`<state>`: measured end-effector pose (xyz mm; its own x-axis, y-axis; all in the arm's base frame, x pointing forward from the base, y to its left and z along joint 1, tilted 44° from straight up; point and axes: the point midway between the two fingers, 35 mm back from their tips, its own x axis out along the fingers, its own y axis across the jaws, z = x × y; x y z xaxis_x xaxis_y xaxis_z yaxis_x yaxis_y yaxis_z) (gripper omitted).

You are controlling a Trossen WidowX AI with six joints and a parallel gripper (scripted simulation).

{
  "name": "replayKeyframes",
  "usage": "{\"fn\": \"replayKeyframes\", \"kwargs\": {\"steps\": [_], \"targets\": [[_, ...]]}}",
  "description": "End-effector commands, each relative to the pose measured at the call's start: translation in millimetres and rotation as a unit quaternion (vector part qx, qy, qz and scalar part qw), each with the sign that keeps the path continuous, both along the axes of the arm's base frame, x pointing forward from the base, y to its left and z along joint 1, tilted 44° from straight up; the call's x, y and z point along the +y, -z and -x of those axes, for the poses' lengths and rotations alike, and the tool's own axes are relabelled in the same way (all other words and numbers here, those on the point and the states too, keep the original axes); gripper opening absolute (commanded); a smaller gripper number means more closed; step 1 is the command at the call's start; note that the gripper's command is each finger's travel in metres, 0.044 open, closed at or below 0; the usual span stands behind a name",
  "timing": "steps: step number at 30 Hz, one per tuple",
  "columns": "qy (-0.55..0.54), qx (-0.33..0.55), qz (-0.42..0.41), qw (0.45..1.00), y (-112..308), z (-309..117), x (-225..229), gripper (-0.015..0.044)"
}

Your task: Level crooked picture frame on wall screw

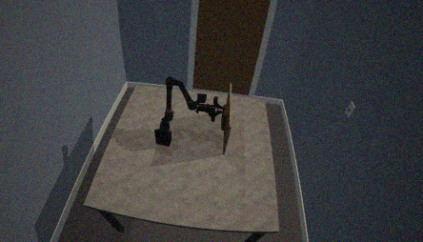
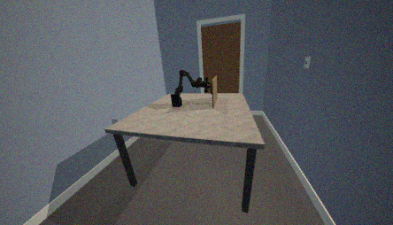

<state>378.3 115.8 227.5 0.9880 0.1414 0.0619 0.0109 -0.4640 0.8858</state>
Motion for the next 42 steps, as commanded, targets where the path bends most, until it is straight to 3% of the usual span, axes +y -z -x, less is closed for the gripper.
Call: {"fn": "replayKeyframes", "kwargs": {"steps": [1,42], "targets": [[0.001,-0.003,-0.003,1.0,-2.9,-0.2,-1.5,0.0],[0.001,-0.003,-0.003,1.0,-1.1,-0.7,-4.1,0.0]]}}
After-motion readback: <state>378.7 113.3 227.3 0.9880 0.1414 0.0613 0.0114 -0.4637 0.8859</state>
